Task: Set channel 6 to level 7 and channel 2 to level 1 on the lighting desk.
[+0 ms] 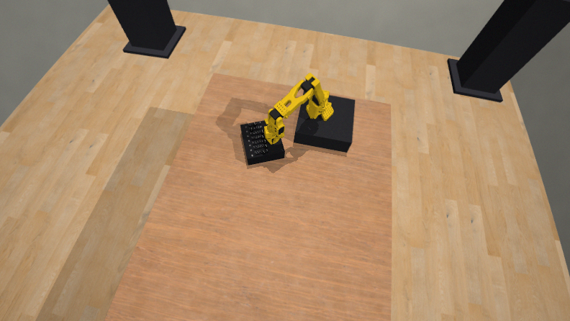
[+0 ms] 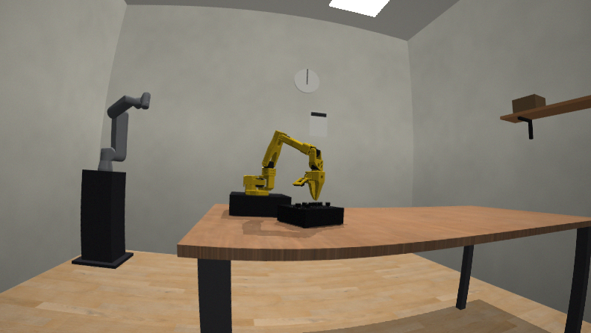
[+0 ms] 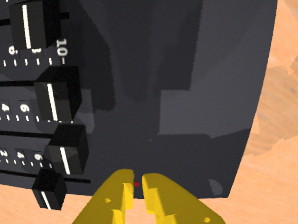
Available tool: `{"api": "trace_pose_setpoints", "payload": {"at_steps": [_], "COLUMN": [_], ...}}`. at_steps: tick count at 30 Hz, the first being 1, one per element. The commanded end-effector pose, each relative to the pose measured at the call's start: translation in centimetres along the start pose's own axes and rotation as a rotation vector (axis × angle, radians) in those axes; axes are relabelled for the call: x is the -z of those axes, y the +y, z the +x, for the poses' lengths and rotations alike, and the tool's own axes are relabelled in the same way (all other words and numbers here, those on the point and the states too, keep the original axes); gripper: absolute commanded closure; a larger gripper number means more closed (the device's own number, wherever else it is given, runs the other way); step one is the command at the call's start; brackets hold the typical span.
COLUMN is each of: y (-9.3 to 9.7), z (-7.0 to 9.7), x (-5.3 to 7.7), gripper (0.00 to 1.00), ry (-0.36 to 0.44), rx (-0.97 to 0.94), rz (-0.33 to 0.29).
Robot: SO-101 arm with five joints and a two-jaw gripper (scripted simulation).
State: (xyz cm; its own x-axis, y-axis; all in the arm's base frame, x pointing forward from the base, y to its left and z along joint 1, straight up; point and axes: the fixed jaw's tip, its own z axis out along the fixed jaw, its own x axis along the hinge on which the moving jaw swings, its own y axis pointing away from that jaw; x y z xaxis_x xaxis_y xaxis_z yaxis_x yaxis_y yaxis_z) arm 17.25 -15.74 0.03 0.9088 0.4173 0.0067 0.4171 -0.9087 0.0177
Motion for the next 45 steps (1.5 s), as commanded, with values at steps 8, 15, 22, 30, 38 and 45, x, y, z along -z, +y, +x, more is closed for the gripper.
{"api": "trace_pose_setpoints", "payload": {"at_steps": [8,15,22,30,38,45], "y": [-0.37,-0.35,-0.33,-0.29,-0.29,-0.29], "z": [-0.04,-0.04,-0.04,-0.04,-0.04,-0.04], "x": [-0.34,-0.29,-0.24,-0.13,-0.19,-0.64], "gripper": [1.0,1.0,1.0,1.0,1.0,1.0], "ry": [-0.007,-0.007,-0.007,-0.007,-0.007,-0.007], "rx": [0.0,0.0,0.0,0.0,0.0,0.0], "rz": [0.019,0.019,0.019,0.019,0.019,0.019]}}
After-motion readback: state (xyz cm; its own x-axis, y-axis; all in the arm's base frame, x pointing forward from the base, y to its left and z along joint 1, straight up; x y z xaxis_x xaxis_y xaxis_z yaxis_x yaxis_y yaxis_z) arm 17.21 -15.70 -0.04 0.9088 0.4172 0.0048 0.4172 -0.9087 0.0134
